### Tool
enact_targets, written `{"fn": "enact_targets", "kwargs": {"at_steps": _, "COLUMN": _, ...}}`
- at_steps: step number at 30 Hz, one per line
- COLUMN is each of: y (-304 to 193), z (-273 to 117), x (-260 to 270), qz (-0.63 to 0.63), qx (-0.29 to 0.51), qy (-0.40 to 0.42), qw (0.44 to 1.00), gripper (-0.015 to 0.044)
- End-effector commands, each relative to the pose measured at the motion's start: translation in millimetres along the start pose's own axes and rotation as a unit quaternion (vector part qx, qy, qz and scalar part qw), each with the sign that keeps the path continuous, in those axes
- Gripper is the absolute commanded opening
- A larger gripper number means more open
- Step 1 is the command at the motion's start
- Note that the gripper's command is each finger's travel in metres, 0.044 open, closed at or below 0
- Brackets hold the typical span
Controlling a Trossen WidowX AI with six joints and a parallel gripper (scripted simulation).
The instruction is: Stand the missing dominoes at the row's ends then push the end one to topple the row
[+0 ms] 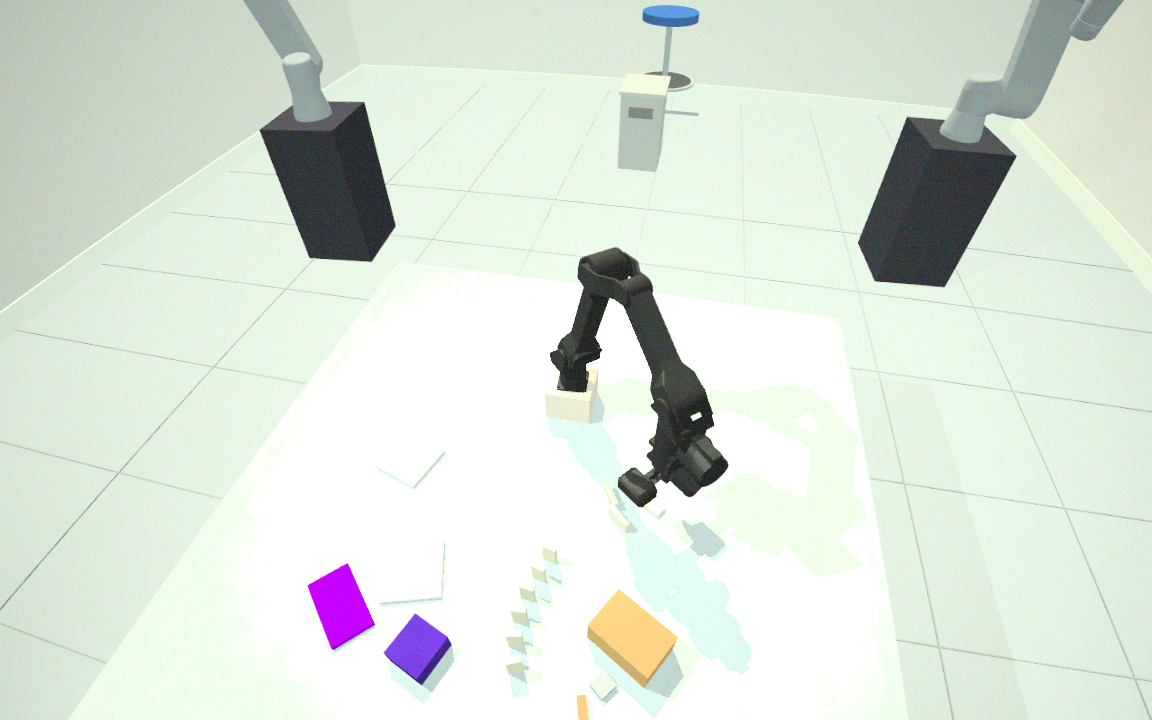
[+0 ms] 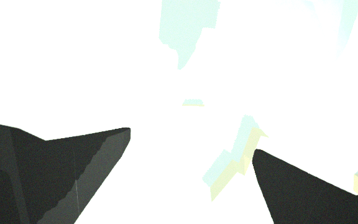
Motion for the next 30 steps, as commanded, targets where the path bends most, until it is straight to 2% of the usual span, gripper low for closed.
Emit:
{"fn": "enact_targets", "kwargs": {"at_steps": 1, "y": 4.8, "z": -2.5, "x": 0.0, "qz": -0.066, "qx": -0.004, "qy": 0.002, "qw": 0.998, "gripper": 0.0440}}
{"fn": "enact_targets", "kwargs": {"at_steps": 8, "y": 5.0, "z": -0.8, "x": -0.1, "qz": -0.066, "qx": -0.004, "qy": 0.002, "qw": 0.998, "gripper": 0.0440}}
{"fn": "enact_targets", "kwargs": {"at_steps": 15, "y": 5.1, "z": 61.1, "x": 0.2, "qz": -0.066, "qx": -0.004, "qy": 0.002, "qw": 0.998, "gripper": 0.0440}}
{"fn": "enact_targets", "kwargs": {"at_steps": 30, "y": 4.4, "z": 77.4, "x": 0.6, "qz": -0.066, "qx": -0.004, "qy": 0.002, "qw": 0.998, "gripper": 0.0440}}
Point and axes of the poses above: the point midway between the two fingers, 35 mm back from their tips, its own z axis out along the fingers, its own x axis across the jaws, y = z × x, the point moved 10 cm from there along -z, back along the fingers, and after that the axes turned 1 degree about z, right-handed, at the moved point
